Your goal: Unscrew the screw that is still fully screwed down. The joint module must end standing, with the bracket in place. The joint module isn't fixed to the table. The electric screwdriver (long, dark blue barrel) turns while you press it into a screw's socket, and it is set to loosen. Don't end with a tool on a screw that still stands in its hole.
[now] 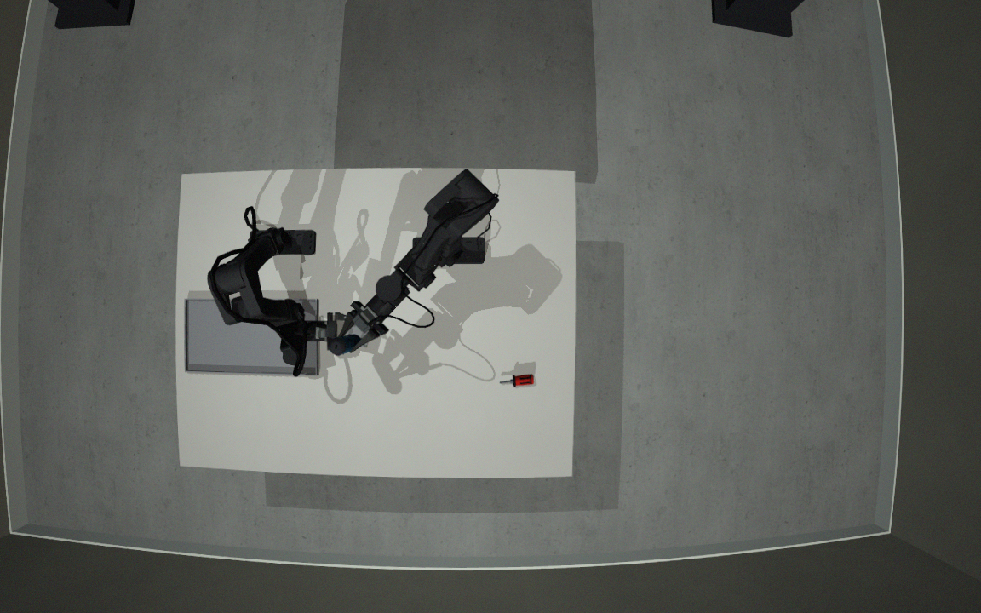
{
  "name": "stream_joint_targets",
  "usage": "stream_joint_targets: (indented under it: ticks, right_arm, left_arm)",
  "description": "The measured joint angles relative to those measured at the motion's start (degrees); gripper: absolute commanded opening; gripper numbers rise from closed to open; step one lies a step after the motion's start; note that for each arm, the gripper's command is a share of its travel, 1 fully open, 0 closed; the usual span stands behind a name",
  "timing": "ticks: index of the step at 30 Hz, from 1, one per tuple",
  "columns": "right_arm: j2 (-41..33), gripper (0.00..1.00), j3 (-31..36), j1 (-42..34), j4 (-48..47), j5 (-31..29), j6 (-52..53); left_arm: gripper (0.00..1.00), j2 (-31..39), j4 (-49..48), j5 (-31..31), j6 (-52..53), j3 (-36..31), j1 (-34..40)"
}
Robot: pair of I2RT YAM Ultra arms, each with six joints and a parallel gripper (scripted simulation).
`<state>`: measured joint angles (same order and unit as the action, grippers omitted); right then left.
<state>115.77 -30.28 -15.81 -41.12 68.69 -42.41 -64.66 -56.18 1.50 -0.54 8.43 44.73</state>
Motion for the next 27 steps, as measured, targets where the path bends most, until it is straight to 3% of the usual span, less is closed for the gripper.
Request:
stream_joint_targets:
  ticks: [27]
  right_arm:
    - [0.0,0.59,0.0,0.0,0.0,0.0,0.0]
  left_arm:
    - [0.42,-0.7,-1.73,0.0,0.0,-0.55,0.0]
